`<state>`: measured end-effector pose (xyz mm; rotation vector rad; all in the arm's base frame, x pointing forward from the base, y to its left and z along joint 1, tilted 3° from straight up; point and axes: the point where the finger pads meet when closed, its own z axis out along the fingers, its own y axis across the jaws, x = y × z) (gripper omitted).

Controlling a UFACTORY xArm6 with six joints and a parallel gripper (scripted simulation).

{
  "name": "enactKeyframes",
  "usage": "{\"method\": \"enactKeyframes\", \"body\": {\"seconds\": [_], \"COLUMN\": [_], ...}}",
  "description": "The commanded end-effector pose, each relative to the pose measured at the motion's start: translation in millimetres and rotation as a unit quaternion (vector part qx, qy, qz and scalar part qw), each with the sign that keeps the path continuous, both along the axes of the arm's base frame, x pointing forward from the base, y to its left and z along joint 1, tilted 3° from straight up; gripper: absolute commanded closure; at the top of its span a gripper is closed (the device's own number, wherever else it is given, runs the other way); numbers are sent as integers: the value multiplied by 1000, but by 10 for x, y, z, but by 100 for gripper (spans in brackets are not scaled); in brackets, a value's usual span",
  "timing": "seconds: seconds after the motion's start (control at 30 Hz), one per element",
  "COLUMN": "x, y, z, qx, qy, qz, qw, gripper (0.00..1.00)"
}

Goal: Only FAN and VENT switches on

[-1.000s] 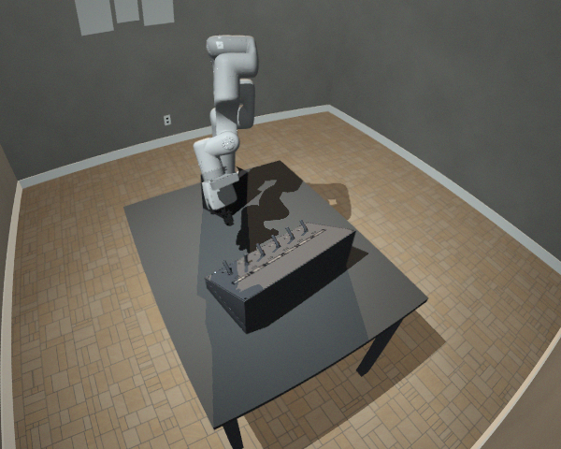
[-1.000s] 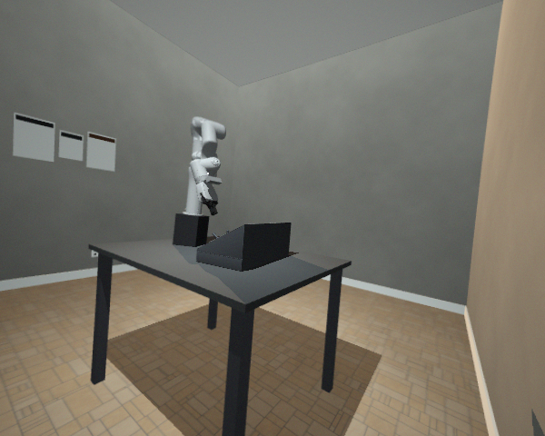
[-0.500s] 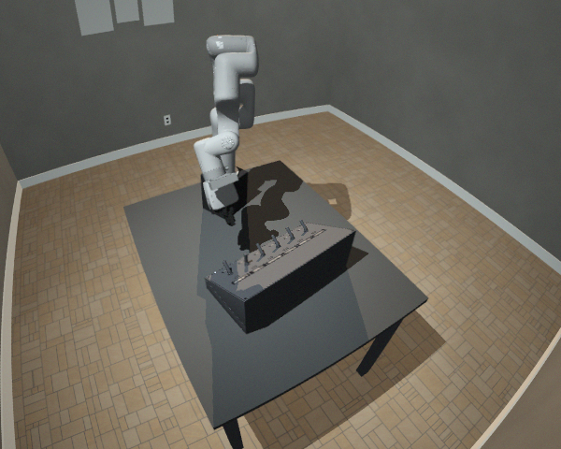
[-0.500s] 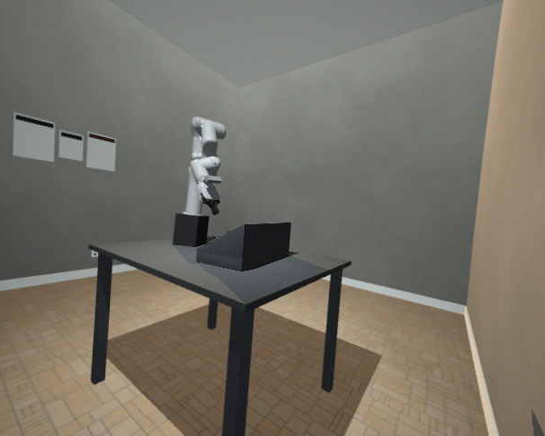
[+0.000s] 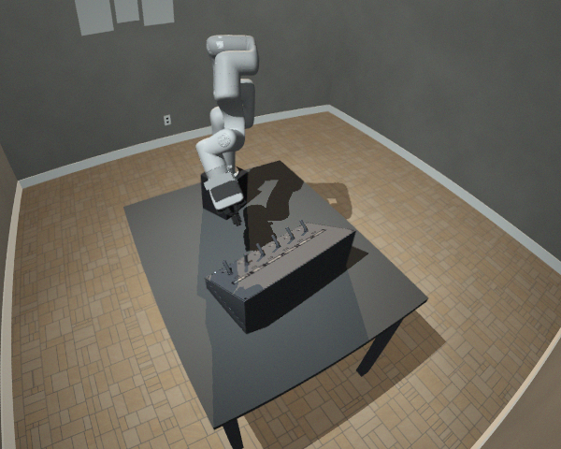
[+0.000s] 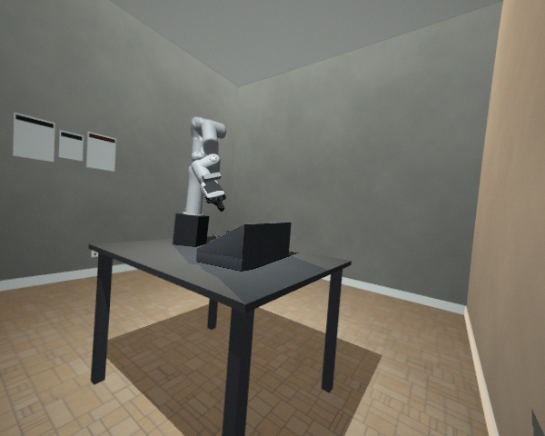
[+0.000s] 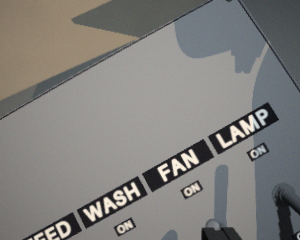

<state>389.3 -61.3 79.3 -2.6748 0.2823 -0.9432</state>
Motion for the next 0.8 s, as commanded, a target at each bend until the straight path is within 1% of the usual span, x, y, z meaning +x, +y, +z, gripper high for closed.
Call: {"method": "enactKeyframes", "body": {"seconds": [0.0,0.17,0.3,0.37,0.4,0.47,0.53,0.67,0.77], "x": [179,421,644,644,702,818,931,1134,1250], "y": [61,112,118,118,113,91,54,-74,-218], "z": [144,364,596,596,662,802,953,1275,1521], "qx": [71,166,241,241,291,320,355,428,481], "qy": [-26,-56,-79,-79,-97,-106,-116,-140,-160], "qz": [-88,-185,-252,-252,-301,-321,-347,-398,-430], "qw": [993,967,934,934,903,885,860,799,747], "gripper": [100,100,100,100,100,100,100,100,100]}}
